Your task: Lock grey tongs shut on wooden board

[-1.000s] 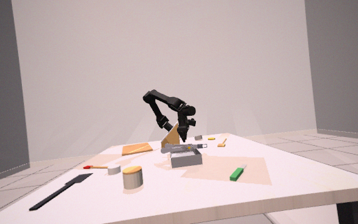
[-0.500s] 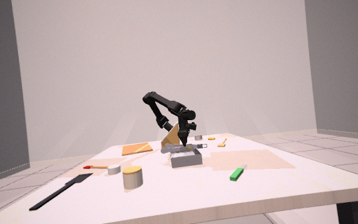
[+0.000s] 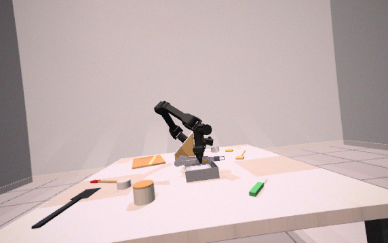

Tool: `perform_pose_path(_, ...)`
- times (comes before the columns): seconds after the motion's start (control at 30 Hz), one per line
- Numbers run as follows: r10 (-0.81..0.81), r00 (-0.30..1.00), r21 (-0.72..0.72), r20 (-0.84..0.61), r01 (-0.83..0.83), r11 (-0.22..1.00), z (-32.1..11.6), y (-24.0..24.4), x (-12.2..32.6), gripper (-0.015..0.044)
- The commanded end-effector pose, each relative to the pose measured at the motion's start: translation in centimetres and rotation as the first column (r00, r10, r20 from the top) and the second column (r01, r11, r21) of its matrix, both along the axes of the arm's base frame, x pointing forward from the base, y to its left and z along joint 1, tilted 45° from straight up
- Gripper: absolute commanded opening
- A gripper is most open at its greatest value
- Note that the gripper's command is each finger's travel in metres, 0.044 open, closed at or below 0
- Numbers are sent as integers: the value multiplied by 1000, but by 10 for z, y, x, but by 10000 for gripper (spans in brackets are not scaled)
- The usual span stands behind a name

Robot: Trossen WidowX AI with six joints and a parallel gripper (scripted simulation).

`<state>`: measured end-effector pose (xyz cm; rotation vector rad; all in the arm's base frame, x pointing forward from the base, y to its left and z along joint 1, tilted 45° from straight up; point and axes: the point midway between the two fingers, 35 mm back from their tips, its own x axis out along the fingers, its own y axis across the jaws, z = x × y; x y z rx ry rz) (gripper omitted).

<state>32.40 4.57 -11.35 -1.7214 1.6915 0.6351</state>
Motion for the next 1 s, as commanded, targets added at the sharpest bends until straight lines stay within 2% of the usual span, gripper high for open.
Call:
perform_pose_path(0.0,2,1000,-9,-6,-2,1000,-5,-7,-1,440)
perform_pose_path(0.57,1,1000,-14,-6,-1,1000,-22,-26,-3,440)
perform_pose_path(0.67,-2,1000,-5,0,2,1000,-20,-22,-1,361)
perform_pose_path(0.97,-2,1000,-5,0,2,1000,-20,-22,-1,301)
